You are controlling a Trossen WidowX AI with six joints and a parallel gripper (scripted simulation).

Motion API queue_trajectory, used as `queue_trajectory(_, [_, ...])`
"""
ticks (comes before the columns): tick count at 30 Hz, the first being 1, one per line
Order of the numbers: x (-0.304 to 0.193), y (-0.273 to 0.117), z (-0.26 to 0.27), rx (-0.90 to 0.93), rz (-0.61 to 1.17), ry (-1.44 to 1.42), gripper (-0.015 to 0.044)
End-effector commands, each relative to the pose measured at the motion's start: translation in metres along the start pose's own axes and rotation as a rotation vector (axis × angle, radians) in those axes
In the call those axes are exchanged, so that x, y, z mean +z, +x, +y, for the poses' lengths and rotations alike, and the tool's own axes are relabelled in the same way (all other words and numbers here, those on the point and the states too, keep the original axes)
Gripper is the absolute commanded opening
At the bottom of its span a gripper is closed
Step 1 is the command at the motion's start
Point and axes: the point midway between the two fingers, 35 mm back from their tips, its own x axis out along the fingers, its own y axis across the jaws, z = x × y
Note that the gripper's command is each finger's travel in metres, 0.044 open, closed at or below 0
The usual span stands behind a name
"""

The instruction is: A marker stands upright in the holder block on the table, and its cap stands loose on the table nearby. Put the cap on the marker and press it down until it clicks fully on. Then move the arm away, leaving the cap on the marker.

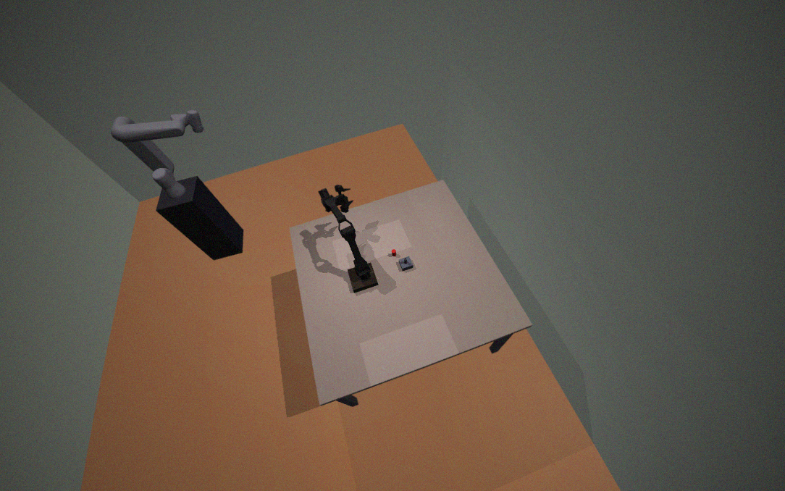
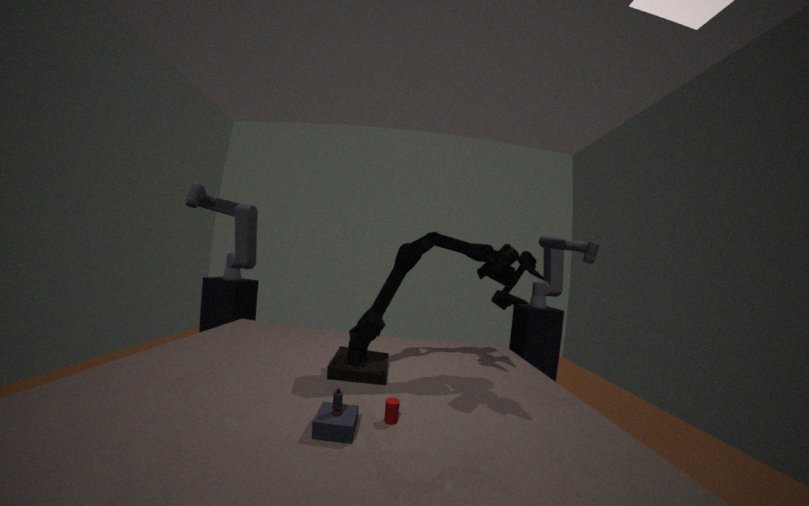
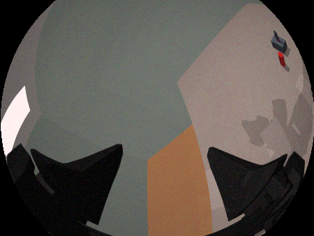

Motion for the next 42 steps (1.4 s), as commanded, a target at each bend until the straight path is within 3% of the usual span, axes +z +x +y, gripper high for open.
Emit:
queue_trajectory(1, [0.001, 0.002, -0.001, -0.006, -0.001, -0.004, 0.0374])
queue_trajectory(6, [0.044, 0.061, -0.033, -0.169, -0.011, -0.085, 0.0249])
queue_trajectory(12, [0.116, 0.118, -0.093, -0.428, -0.003, -0.143, 0.0249])
queue_trajectory(17, [0.180, 0.137, -0.151, -0.665, 0.029, -0.126, 0.0249])
queue_trajectory(24, [0.258, 0.124, -0.232, -0.977, 0.109, 0.005, 0.0249])
queue_trajectory(31, [0.307, 0.075, -0.296, -1.212, 0.221, 0.278, 0.0249])
queue_trajectory(42, [0.306, 0.068, -0.321, -1.245, 0.245, 0.352, 0.0249])
